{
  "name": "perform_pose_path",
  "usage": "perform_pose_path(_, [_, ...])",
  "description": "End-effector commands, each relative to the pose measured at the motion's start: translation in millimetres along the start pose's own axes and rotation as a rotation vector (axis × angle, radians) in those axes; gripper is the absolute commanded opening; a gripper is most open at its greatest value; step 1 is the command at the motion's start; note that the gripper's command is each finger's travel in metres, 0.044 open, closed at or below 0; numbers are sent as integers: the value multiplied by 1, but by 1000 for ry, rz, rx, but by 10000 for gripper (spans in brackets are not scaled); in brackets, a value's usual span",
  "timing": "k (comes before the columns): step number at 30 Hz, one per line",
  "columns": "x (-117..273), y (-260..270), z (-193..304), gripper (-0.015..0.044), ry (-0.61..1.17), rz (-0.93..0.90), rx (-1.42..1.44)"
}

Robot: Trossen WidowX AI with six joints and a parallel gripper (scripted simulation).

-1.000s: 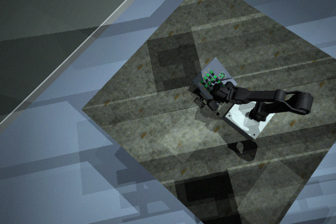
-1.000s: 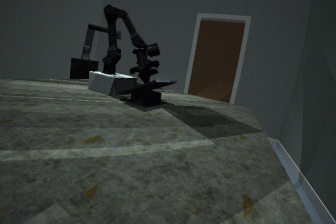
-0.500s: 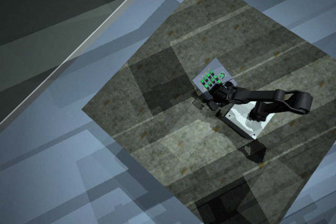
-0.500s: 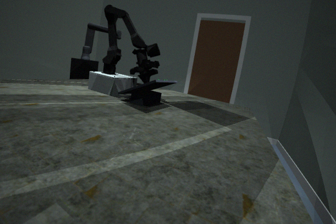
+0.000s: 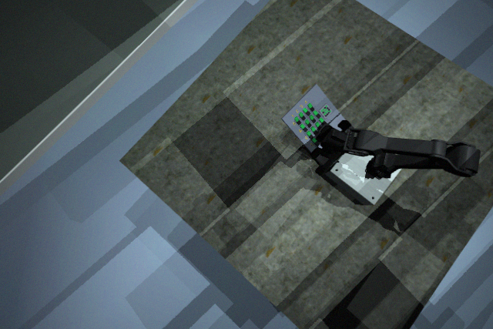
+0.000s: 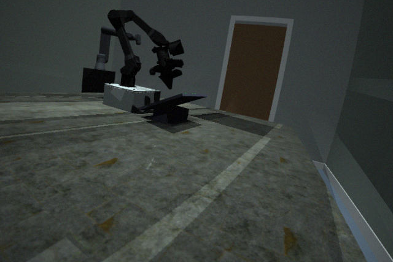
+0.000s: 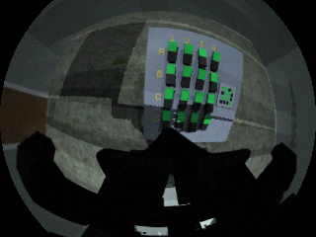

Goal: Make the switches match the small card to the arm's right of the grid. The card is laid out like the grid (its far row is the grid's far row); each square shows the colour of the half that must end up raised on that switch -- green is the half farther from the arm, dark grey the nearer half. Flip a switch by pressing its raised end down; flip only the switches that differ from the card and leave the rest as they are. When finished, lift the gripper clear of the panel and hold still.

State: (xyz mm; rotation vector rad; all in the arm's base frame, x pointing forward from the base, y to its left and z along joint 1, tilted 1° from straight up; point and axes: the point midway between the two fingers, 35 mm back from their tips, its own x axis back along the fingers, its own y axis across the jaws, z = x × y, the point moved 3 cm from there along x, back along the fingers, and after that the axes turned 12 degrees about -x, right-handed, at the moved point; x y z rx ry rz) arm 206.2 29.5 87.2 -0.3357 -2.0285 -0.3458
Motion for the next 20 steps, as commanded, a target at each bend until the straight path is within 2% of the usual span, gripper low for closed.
perform_pose_path(1, [6, -2, 0, 0, 2, 7, -2])
perform_pose_path(9, [13, -30, -56, 0, -3, 10, 0])
perform_pose_path(20, [13, -31, -57, 0, -4, 10, 0])
